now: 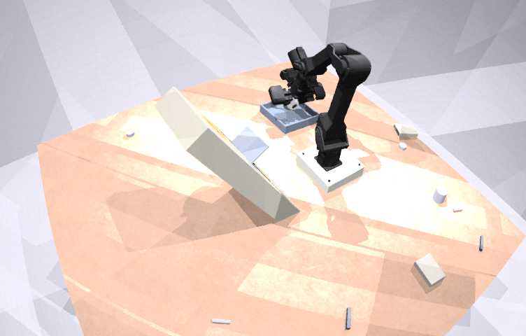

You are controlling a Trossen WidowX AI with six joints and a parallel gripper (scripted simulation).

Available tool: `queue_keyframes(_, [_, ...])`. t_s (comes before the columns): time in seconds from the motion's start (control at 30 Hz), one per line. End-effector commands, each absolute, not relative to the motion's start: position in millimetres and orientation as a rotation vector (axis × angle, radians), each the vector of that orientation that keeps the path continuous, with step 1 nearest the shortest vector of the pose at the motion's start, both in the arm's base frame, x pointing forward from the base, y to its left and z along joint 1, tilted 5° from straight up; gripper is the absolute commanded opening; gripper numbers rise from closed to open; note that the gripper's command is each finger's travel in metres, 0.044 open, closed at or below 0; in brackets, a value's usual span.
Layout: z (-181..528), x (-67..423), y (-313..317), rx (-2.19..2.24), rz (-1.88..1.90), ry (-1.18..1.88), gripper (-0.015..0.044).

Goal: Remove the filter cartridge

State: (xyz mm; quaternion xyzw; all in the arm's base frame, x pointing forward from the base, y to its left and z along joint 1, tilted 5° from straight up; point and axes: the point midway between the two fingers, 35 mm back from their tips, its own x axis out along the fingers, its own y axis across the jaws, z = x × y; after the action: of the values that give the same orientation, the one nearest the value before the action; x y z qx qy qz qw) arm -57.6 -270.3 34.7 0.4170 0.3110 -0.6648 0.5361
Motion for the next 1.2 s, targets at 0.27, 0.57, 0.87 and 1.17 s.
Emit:
queue_keyframes(0.27, [26, -57, -267, 1.000, -1.580, 0.746, 0.0157])
queue_keyframes(0.57, [26, -57, -267, 1.000, -1.580, 0.746, 0.0394])
queue_keyframes(0.87, [75, -59, -272, 1.000, -1.580, 0.746, 0.0440])
queue_keyframes(1.17, [81, -60, -273, 1.000, -1.586, 0.743, 0.0440])
